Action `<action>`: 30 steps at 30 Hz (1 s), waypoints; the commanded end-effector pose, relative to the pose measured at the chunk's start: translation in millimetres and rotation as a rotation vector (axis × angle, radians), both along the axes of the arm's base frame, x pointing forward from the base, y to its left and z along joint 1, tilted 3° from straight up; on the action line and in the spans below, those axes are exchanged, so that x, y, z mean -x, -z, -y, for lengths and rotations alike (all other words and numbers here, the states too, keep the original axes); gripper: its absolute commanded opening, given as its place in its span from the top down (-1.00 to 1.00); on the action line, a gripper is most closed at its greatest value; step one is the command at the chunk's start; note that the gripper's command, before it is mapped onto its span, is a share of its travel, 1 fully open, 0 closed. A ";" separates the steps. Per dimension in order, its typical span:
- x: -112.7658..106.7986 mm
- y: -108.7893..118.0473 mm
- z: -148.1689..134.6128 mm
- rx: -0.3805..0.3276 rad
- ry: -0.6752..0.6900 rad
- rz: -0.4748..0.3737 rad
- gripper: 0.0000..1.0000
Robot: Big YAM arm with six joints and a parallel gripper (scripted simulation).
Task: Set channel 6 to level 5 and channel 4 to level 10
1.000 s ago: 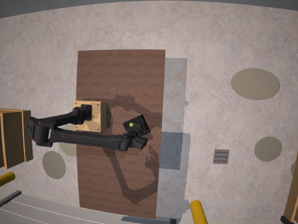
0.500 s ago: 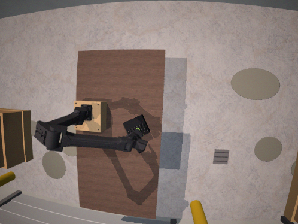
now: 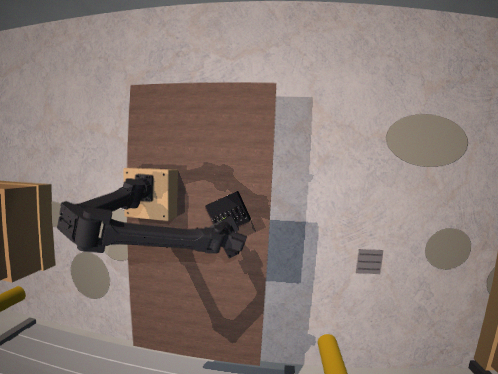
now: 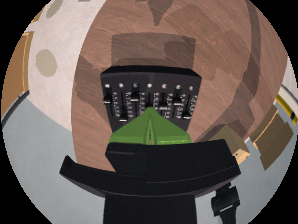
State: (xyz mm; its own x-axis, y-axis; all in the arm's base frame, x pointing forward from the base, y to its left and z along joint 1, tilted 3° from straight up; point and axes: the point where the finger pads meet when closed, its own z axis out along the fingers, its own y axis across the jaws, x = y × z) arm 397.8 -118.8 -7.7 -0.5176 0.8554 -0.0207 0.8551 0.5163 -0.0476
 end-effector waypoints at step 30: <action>-4.7 0.9 -3.9 0.008 0.013 0.012 1.00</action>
State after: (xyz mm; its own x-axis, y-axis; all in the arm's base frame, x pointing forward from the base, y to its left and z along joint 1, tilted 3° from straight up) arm 397.8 -118.8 -7.6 -0.5097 0.8601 -0.0213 0.8598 0.5084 -0.0474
